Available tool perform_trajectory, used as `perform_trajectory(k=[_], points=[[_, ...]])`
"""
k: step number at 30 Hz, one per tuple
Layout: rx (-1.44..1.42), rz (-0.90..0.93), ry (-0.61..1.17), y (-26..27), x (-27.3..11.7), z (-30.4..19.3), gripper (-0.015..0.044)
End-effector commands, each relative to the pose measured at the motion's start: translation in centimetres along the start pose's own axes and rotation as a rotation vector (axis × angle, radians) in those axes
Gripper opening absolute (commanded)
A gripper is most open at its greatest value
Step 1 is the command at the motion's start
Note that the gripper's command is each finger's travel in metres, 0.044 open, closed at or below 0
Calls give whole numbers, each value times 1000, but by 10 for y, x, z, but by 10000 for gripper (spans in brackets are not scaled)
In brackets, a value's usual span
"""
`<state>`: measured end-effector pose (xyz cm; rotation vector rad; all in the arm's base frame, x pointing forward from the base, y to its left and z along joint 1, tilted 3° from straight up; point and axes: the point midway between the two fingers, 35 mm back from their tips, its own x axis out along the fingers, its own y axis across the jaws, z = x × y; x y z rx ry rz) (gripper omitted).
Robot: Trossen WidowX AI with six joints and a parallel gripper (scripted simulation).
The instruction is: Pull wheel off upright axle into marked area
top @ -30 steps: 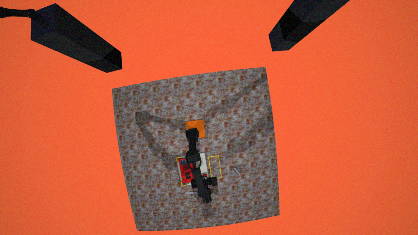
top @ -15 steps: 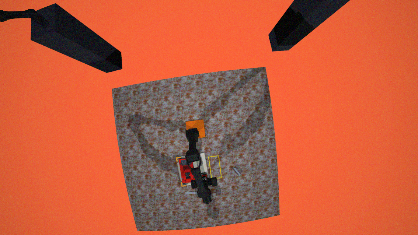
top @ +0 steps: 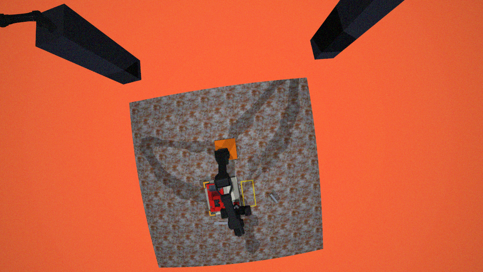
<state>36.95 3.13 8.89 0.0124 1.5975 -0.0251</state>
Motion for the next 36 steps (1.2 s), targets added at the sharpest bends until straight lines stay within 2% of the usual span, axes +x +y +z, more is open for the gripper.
perform_trajectory(k=[1, 9, 10, 29, 36], points=[[2, 1, -1, 0, -8, 0, 0], [2, 2, -1, 0, -33, 1, 0], [0, 0, -3, 1, -25, 1, 0], [2, 9, 3, 88, -34, -55, 0], [2, 9, 4, 93, -33, -61, 0]])
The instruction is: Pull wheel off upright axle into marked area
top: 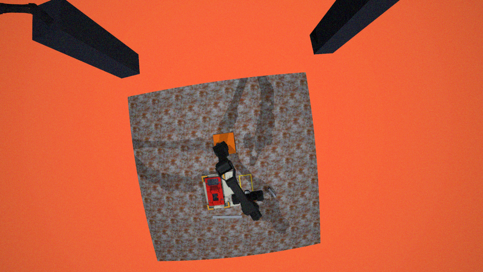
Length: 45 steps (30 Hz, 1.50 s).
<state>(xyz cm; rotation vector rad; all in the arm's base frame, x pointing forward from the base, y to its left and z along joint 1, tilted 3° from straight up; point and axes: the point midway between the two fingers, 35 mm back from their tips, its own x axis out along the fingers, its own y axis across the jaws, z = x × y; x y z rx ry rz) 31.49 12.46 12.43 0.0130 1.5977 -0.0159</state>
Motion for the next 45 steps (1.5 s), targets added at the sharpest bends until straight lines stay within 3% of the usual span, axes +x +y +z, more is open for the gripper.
perform_trajectory(k=[1, 11, 26, 33, 45], points=[[7, 3, 4, 2, 4, -3, 0], [7, 3, 4, 2, 28, -2, 0], [7, 3, 4, 2, 102, -3, 0], [7, 3, 4, 2, 105, -4, 0], [5, 0, 1, 2, 94, -2, 300]])
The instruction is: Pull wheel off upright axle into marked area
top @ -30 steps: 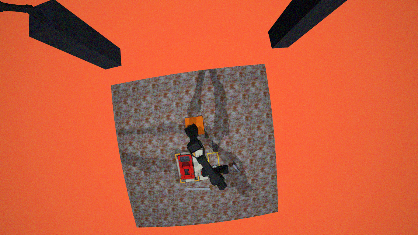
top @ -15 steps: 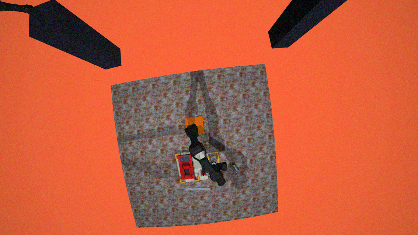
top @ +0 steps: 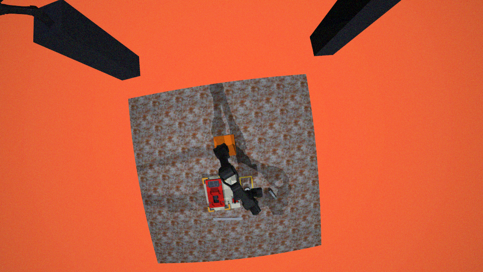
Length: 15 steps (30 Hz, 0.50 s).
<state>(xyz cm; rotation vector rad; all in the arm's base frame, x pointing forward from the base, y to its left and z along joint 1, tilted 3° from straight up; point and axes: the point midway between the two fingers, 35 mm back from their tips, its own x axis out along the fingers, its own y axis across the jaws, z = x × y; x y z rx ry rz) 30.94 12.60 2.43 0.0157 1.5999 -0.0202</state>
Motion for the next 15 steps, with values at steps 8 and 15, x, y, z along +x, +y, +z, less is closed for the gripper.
perform_trajectory(k=[8, 15], points=[[3, 4, 2, 0, -59, 0, 300], [3, 3, -1, -17, -81, -37, 440]])
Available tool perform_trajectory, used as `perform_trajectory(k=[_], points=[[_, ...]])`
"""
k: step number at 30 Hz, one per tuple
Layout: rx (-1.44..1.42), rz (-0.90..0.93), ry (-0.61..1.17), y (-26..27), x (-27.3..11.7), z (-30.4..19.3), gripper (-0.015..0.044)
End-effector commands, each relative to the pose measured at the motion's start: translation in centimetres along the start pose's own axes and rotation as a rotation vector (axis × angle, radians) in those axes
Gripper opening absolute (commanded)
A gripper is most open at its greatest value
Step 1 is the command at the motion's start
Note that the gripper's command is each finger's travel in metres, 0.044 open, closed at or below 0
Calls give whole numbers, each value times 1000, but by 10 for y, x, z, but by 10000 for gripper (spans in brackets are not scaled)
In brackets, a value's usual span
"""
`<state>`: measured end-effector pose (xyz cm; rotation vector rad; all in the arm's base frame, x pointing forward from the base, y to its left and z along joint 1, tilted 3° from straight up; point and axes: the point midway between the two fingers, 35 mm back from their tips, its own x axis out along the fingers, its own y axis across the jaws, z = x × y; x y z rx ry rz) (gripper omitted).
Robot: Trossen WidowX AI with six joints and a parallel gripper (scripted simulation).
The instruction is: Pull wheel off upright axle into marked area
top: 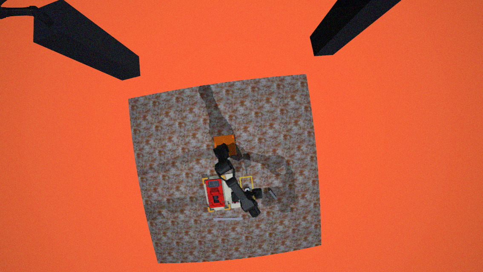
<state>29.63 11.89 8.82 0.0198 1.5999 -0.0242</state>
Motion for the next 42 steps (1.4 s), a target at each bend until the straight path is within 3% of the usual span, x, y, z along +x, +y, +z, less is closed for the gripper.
perform_trajectory(k=[1, 6, 42], points=[[-2, 2, 0, -14, -23, -31, 440], [-2, 1, 7, -28, -41, -64, 440], [-2, 1, 7, -28, -41, -64, 440]])
